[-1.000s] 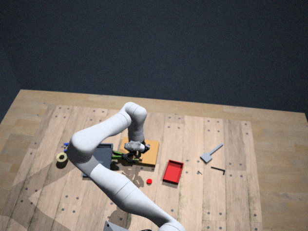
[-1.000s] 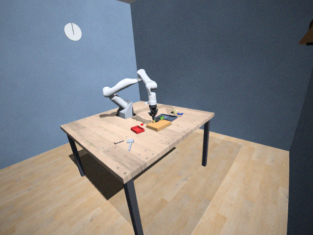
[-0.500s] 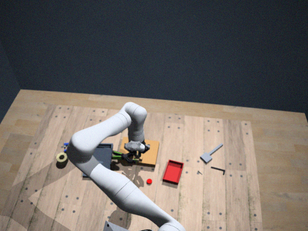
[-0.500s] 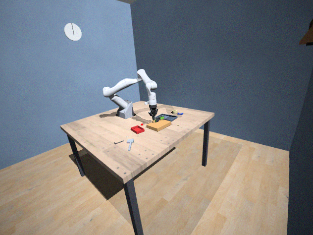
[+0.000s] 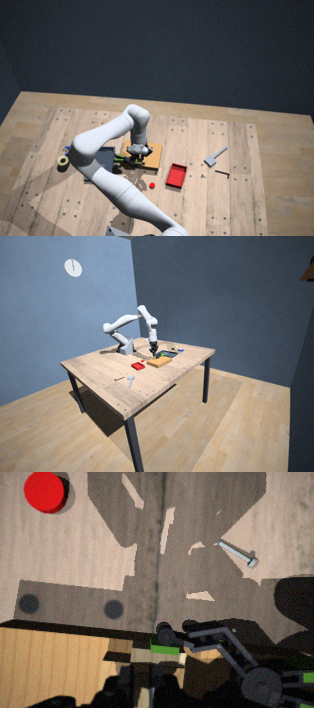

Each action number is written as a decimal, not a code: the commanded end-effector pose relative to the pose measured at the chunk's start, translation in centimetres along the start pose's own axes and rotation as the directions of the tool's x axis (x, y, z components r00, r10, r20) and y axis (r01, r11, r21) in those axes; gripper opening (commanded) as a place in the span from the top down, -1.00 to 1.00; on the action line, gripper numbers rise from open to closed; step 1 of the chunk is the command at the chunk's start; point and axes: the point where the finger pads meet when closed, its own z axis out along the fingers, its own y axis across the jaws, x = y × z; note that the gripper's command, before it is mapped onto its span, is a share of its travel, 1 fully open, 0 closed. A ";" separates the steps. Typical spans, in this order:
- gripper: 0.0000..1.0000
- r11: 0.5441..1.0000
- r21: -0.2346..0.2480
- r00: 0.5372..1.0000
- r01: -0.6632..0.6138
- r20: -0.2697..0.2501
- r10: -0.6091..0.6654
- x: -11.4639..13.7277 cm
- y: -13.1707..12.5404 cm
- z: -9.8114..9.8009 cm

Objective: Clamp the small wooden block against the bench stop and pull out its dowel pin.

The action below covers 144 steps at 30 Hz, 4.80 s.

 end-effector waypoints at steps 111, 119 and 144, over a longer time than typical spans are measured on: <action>0.80 0.981 0.000 0.981 0.192 0.003 -0.192 -0.1 0.0 -0.1; 0.80 0.978 0.000 0.978 0.207 0.003 -0.207 -0.1 0.0 -0.1; 0.80 0.964 0.000 0.964 0.267 0.003 -0.267 -0.1 0.0 -0.1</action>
